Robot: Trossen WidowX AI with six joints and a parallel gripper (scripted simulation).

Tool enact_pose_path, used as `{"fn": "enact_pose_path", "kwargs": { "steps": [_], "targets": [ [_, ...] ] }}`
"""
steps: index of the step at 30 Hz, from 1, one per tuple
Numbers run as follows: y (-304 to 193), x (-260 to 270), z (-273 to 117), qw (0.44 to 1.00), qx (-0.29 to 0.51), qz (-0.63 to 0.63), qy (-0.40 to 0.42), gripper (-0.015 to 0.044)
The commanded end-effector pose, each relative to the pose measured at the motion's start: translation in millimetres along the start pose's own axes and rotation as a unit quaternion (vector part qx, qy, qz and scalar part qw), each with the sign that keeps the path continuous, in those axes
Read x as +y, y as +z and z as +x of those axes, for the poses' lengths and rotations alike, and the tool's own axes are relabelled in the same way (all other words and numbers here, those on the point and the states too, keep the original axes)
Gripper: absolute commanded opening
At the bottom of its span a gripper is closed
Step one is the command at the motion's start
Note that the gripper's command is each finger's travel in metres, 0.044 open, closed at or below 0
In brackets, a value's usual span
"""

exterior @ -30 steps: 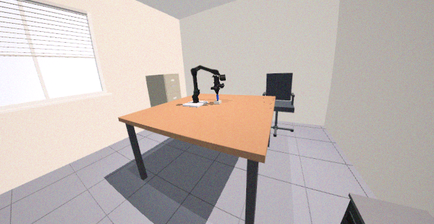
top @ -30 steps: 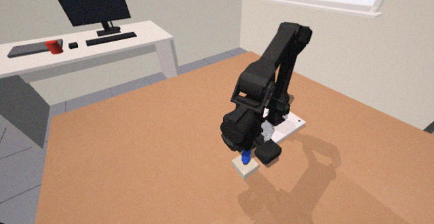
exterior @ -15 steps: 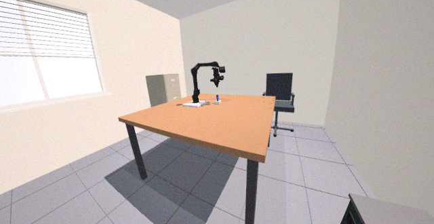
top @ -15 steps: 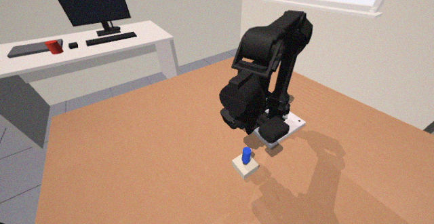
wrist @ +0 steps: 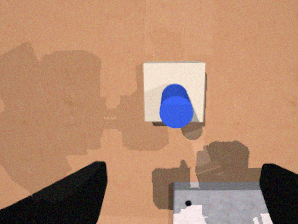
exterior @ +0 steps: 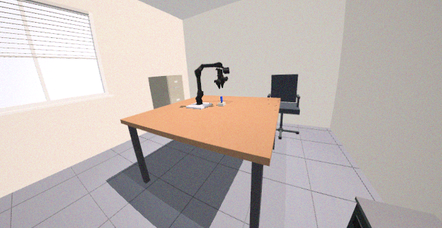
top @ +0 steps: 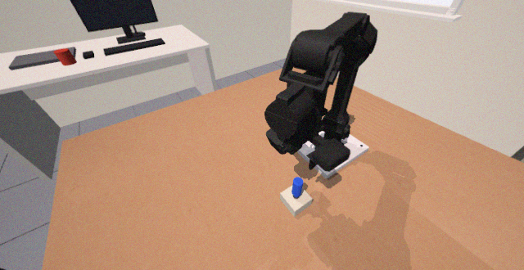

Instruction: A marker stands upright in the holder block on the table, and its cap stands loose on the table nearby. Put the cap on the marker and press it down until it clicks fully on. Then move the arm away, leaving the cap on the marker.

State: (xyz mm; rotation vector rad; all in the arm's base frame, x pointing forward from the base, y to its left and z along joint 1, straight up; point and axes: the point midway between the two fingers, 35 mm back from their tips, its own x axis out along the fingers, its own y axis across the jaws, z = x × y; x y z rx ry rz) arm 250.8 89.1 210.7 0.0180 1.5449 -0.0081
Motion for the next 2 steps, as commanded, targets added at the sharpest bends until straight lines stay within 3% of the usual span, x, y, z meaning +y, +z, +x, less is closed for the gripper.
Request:
{"fn": "enact_pose_path", "kwargs": {
  "steps": [1,2],
  "targets": [
    [-0.2,0.0,0.2,1.0,0.001,0.0,-0.001,0.042],
    [-0.2,0.0,0.2,1.0,0.001,0.0,-0.001,0.044]
  ]
}}
